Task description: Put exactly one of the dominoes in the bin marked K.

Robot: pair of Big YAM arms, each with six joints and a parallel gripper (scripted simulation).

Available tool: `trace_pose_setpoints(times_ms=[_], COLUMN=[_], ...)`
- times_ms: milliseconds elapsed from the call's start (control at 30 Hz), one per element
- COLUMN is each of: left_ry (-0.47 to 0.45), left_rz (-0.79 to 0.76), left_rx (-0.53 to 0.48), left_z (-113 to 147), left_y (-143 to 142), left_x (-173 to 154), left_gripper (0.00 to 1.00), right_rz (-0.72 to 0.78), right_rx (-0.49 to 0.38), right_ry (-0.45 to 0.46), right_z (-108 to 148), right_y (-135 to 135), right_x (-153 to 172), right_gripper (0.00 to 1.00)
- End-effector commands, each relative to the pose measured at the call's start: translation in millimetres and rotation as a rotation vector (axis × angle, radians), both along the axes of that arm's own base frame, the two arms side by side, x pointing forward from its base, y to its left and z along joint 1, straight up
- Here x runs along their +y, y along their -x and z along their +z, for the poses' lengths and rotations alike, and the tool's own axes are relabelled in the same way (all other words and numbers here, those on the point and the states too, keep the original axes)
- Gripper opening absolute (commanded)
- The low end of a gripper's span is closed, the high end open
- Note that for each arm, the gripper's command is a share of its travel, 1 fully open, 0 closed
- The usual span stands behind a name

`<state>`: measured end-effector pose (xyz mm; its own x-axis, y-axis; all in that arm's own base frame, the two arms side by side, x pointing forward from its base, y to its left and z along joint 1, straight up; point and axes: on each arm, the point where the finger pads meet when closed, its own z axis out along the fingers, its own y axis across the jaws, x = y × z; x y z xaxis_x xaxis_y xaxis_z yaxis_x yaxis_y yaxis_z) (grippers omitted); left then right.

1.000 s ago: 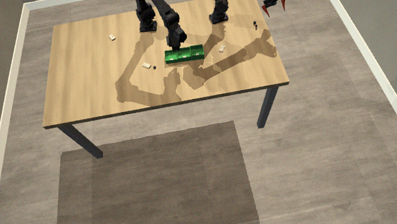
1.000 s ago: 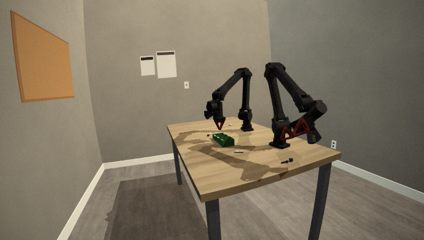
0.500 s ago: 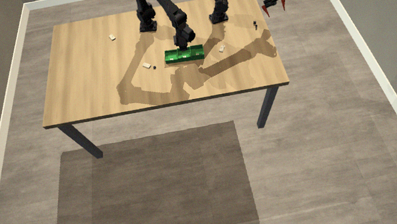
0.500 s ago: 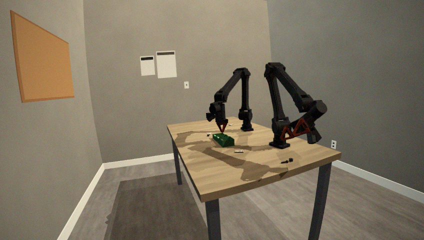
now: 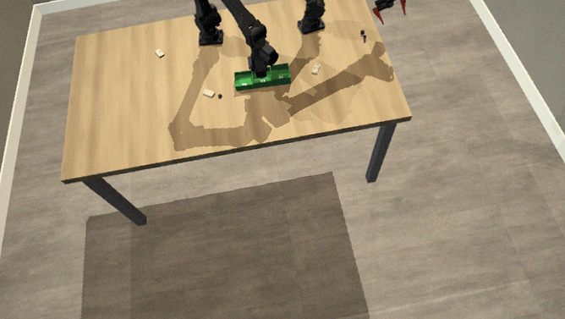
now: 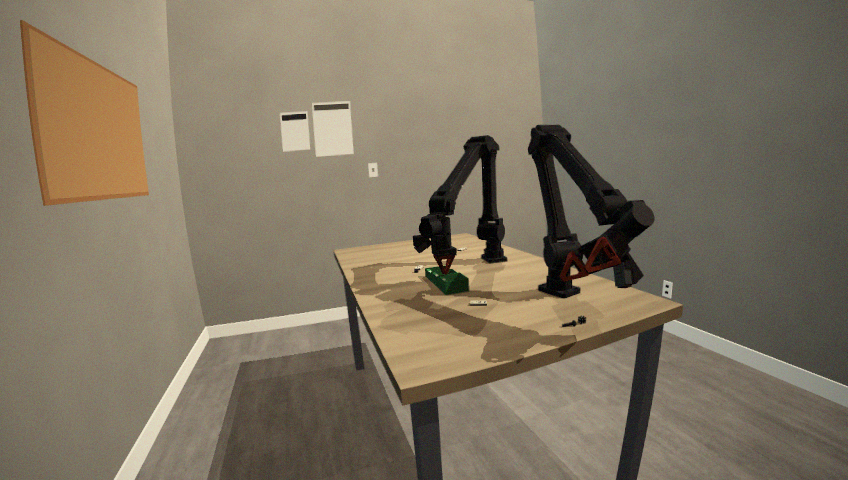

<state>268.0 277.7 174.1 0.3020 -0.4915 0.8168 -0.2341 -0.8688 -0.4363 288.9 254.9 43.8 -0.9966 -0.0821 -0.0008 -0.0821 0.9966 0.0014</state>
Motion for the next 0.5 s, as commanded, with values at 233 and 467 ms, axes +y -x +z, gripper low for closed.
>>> trace_pose_setpoints(times_ms=[233,467], left_ry=[-0.016,-0.016], left_rz=[0.015,0.015], left_rx=[-0.006,-0.006], left_z=[6.9,6.9], left_y=[2.6,2.6], left_x=[8.3,8.3], left_gripper=[1.0,1.0], right_rz=[-0.009,-0.002], right_rx=[-0.018,-0.022], right_ry=[-0.014,-0.019], right_z=[-16.7,-9.6], right_y=[-12.7,-10.7], right_x=[7.9,8.2], right_gripper=[0.09,0.09])
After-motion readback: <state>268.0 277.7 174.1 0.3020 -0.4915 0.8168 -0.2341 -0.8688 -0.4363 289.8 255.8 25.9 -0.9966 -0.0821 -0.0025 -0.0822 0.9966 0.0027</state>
